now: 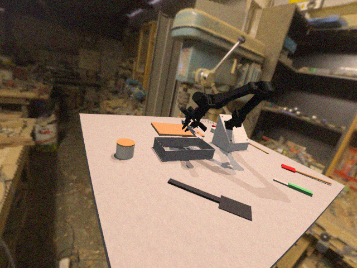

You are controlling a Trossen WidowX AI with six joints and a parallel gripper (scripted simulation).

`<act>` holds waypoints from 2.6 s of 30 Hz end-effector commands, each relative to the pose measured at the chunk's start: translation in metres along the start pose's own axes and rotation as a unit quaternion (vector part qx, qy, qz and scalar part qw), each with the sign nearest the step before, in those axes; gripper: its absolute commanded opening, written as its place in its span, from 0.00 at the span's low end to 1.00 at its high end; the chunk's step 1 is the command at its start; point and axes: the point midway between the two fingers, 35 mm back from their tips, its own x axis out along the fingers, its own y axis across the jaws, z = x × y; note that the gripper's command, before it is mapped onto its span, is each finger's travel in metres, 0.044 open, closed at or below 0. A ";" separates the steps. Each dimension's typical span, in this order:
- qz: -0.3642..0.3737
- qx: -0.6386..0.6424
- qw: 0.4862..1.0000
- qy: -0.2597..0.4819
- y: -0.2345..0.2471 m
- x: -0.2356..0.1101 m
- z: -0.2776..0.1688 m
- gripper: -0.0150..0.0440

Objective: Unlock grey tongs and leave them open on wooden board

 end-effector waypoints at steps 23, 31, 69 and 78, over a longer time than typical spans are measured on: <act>-0.117 -0.009 0.993 -0.014 -0.001 0.005 0.000 0.00; -0.171 -0.009 0.985 -0.013 -0.001 0.006 -0.002 0.00; -0.256 -0.147 0.955 0.028 0.029 -0.007 0.043 0.00; -0.251 -0.244 0.935 0.052 0.044 -0.014 0.079 0.00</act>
